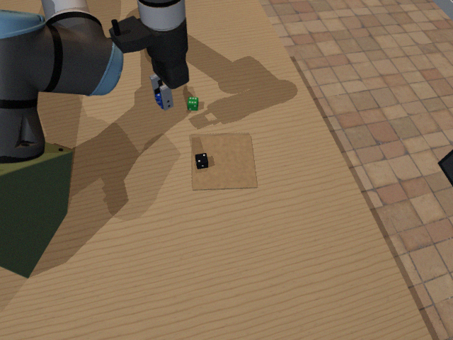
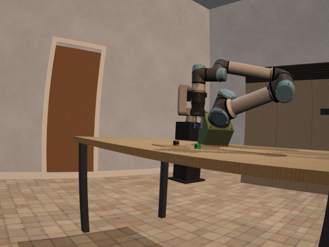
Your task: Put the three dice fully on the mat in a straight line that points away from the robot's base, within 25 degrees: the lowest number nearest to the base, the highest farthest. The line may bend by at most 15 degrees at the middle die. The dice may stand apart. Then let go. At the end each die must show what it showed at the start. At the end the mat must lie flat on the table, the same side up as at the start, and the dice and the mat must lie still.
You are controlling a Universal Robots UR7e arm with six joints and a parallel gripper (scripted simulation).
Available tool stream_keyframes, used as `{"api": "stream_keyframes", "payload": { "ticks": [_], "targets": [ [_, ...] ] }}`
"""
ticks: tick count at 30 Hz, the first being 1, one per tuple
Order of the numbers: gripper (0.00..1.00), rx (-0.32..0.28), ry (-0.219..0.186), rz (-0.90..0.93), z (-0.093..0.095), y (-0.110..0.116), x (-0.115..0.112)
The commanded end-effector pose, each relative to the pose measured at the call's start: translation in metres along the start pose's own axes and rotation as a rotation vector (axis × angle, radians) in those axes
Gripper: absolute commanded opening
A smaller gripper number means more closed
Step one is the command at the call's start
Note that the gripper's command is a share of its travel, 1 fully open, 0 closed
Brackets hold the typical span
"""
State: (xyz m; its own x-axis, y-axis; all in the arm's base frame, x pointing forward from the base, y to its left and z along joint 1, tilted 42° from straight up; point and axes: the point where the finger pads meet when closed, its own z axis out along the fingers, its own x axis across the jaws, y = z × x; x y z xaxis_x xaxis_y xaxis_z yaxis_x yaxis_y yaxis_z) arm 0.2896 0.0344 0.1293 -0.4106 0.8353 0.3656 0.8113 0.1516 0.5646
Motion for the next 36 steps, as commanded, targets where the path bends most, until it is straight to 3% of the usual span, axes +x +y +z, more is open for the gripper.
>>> {"api": "stream_keyframes", "payload": {
  "ticks": [1, 8, 17, 20, 28, 36],
  "targets": [
    [0.49, 0.000, -0.001, 0.021, -0.003, 0.003, -0.005],
    [0.49, 0.000, -0.001, 0.084, -0.009, 0.011, -0.022],
    [0.49, 0.000, -0.001, 0.267, -0.016, 0.033, -0.075],
    [0.49, 0.000, -0.001, 0.288, -0.016, 0.035, -0.082],
    [0.49, 0.000, -0.001, 0.427, -0.009, 0.047, -0.128],
    [0.49, -0.001, 0.000, 0.471, -0.005, 0.051, -0.143]
  ]
}}
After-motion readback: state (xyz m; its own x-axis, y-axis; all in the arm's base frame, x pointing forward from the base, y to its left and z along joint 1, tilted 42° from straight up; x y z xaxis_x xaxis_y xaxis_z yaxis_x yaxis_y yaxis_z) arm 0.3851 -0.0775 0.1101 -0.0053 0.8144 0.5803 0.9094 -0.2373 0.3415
